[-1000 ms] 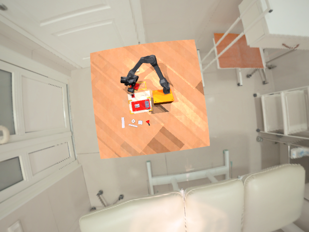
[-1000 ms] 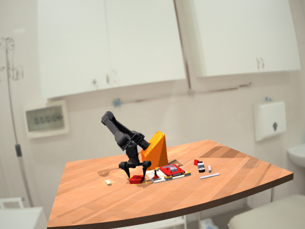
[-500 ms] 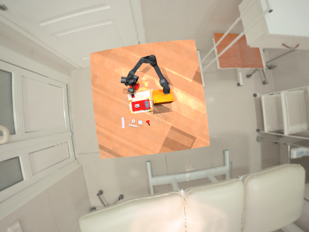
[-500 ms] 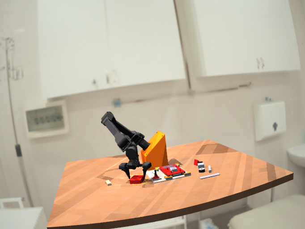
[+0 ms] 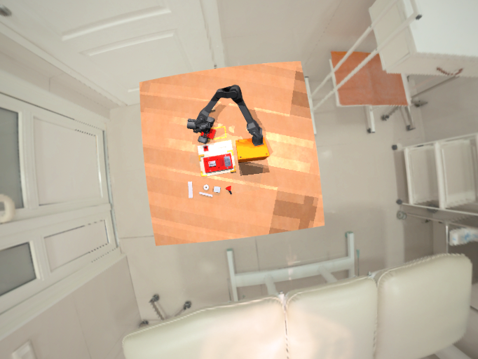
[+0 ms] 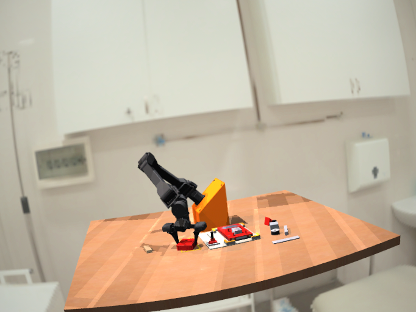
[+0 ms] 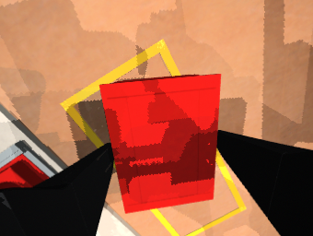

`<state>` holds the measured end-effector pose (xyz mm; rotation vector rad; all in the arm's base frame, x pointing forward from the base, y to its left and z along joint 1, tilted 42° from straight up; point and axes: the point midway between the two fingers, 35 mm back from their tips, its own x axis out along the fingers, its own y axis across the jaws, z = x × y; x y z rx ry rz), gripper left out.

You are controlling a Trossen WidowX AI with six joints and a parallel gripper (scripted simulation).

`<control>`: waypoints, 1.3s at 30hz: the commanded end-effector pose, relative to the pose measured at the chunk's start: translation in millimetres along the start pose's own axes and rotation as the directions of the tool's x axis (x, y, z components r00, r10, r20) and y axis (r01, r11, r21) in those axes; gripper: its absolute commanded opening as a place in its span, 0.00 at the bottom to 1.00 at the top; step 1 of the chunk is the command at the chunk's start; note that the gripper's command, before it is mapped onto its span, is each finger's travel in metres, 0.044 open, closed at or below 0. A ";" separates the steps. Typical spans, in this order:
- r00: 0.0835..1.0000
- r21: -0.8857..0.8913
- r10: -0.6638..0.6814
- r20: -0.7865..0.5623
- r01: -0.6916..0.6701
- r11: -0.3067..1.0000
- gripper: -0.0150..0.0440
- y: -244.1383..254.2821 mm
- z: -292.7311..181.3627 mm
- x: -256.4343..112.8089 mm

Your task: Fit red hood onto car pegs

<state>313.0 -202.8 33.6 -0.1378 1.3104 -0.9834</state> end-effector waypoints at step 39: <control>1.000 0.000 0.004 -0.002 -0.004 1.000 0.25 0.1 0.3 -88.4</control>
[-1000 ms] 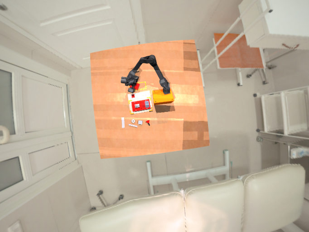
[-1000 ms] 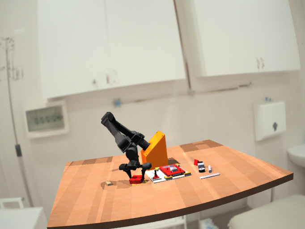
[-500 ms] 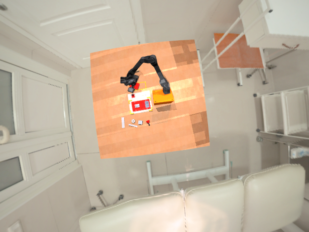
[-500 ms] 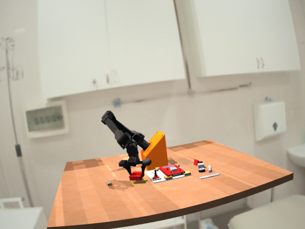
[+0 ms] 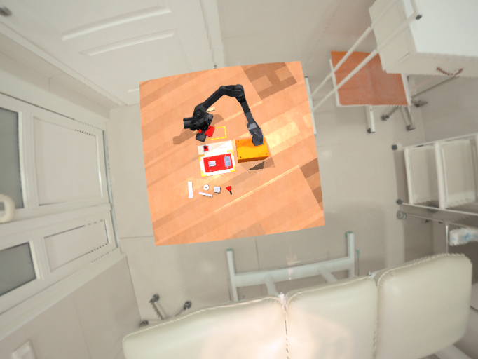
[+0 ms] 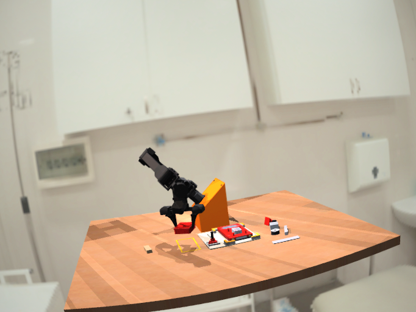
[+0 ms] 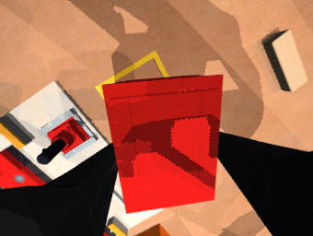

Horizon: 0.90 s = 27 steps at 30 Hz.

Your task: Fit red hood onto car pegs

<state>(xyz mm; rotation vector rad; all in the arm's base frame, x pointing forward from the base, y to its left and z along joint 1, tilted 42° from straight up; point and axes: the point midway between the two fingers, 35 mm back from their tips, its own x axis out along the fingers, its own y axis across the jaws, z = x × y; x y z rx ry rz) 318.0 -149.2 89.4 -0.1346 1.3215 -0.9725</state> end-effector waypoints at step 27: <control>1.000 -0.235 0.028 0.000 -0.027 0.972 0.25 107.9 -32.4 -22.9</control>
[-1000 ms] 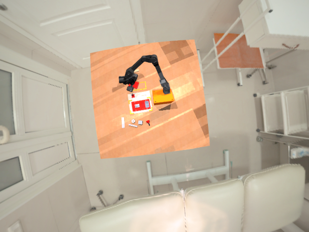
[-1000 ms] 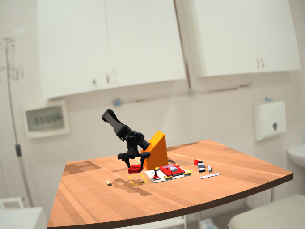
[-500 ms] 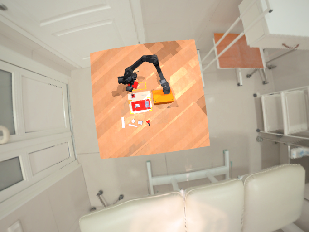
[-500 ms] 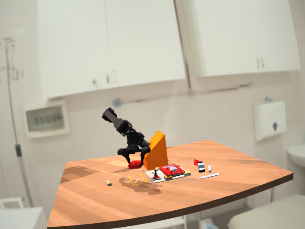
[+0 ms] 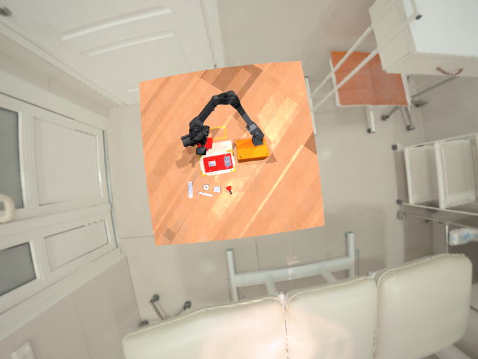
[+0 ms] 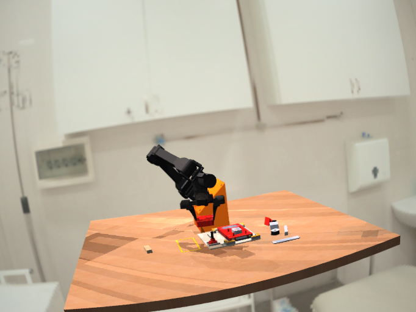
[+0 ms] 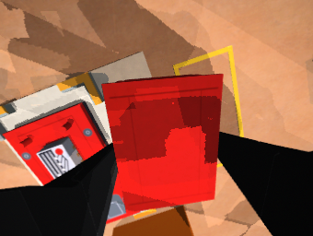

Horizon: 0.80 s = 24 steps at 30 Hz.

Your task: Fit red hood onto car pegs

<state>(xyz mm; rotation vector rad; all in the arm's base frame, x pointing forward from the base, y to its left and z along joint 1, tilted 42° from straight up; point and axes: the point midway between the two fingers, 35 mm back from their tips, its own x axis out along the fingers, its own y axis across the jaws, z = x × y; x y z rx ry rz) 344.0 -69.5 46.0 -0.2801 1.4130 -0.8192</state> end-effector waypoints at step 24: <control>1.000 -0.273 -0.009 -0.002 0.008 0.962 0.25 132.9 -51.1 1.8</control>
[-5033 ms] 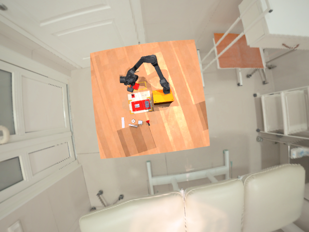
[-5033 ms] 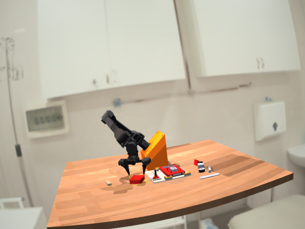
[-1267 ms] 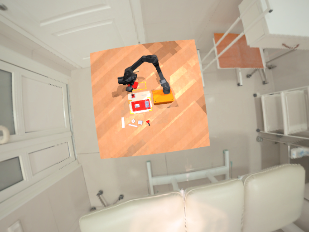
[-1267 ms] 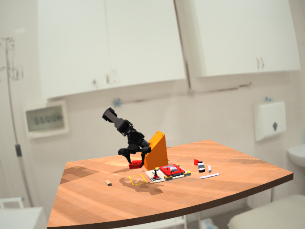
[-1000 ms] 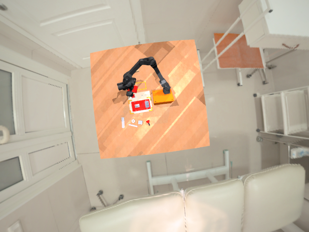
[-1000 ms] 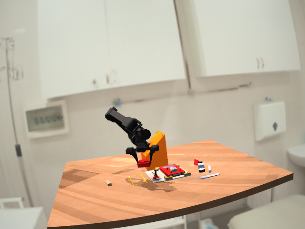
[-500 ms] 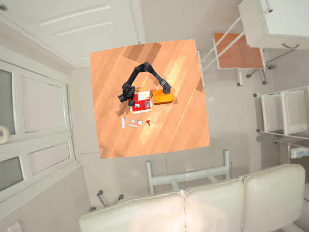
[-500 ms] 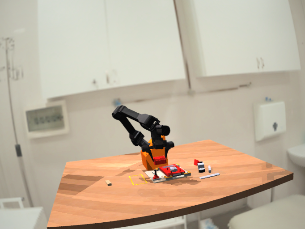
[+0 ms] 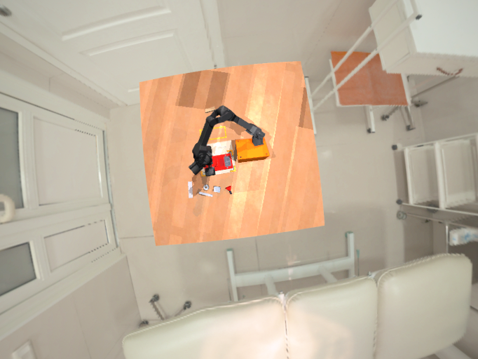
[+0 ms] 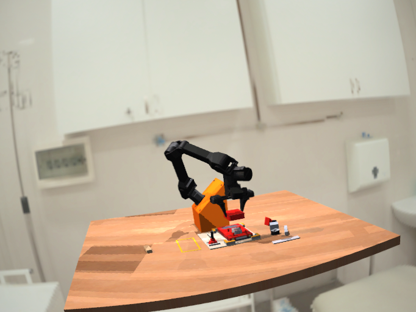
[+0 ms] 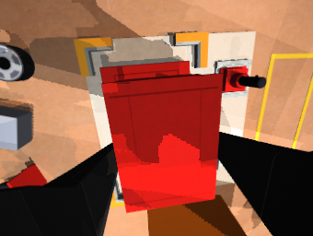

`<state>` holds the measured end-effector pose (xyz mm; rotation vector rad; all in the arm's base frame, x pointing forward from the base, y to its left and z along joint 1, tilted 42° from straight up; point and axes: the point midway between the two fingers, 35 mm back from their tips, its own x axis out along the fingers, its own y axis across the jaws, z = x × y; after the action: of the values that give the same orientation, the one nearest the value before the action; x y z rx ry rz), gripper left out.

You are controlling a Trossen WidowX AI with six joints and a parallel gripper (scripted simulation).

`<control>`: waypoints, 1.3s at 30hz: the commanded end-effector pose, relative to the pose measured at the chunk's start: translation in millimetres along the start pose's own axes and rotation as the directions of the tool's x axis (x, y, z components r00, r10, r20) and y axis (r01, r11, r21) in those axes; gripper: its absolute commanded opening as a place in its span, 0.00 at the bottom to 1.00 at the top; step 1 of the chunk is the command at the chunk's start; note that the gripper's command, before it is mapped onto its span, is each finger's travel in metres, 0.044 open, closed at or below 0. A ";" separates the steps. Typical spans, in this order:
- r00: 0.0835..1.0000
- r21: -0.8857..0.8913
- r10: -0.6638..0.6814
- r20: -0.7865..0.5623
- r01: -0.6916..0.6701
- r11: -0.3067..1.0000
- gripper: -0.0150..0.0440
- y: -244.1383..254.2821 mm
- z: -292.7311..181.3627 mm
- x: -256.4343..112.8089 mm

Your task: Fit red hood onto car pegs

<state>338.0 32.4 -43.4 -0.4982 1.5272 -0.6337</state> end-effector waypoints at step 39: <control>1.000 -0.003 0.001 -0.001 -0.001 1.000 0.25 5.7 0.5 50.0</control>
<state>335.5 4.5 -85.3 -0.4916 1.5318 -0.6317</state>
